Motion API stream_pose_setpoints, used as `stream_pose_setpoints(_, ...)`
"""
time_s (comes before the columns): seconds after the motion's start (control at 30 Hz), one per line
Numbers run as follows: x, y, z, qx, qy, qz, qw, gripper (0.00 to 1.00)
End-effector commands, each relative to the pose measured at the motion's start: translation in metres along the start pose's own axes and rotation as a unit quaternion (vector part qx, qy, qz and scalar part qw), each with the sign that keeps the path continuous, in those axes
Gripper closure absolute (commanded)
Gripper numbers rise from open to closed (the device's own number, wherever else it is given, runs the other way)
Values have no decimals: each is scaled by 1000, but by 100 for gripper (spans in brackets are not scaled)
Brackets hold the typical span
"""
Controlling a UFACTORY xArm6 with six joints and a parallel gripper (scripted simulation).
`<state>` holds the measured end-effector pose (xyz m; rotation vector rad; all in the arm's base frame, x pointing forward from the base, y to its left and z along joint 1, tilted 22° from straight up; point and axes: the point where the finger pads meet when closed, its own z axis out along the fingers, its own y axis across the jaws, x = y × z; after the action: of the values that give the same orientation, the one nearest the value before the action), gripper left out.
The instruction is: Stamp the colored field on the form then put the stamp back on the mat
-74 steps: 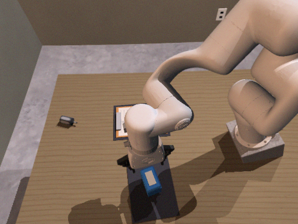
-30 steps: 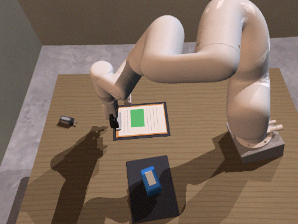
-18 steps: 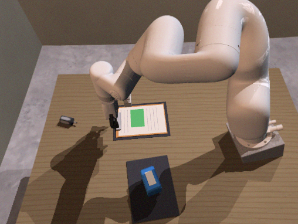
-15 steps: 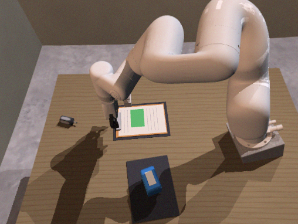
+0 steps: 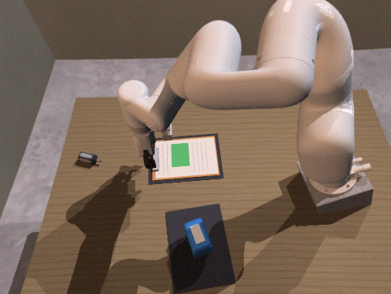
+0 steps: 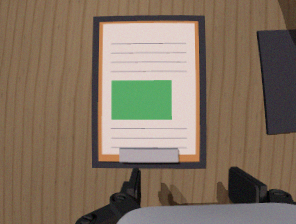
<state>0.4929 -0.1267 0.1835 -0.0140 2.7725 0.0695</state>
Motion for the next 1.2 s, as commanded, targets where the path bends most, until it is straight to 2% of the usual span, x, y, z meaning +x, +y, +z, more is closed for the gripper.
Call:
stream_pose_setpoints(0.0, -2, 0, -1, 1, -2, 0, 1000, 0)
stream_pose_setpoints(0.3, -2, 0, -3, 1, -2, -15, 1000, 0)
stream_pose_setpoints(0.4, -2, 0, -8, 0, -2, -54, 999, 0)
stream_pose_setpoints(0.53, -4, 0, -20, 0, -3, -150, 989, 0)
stream_pose_setpoints(0.6, -4, 0, -20, 0, -3, -150, 989, 0)
stream_pose_setpoints(0.7, -5, 0, -32, -1, -3, -252, 968, 0)
stream_pose_setpoints(0.87, -6, 0, -58, 5, -1, -351, 936, 0)
stream_pose_setpoints(1.1, -4, 1, -92, 15, 4, -492, 871, 0)
stream_pose_setpoints(1.17, -4, 1, -92, 15, 4, -492, 871, 0)
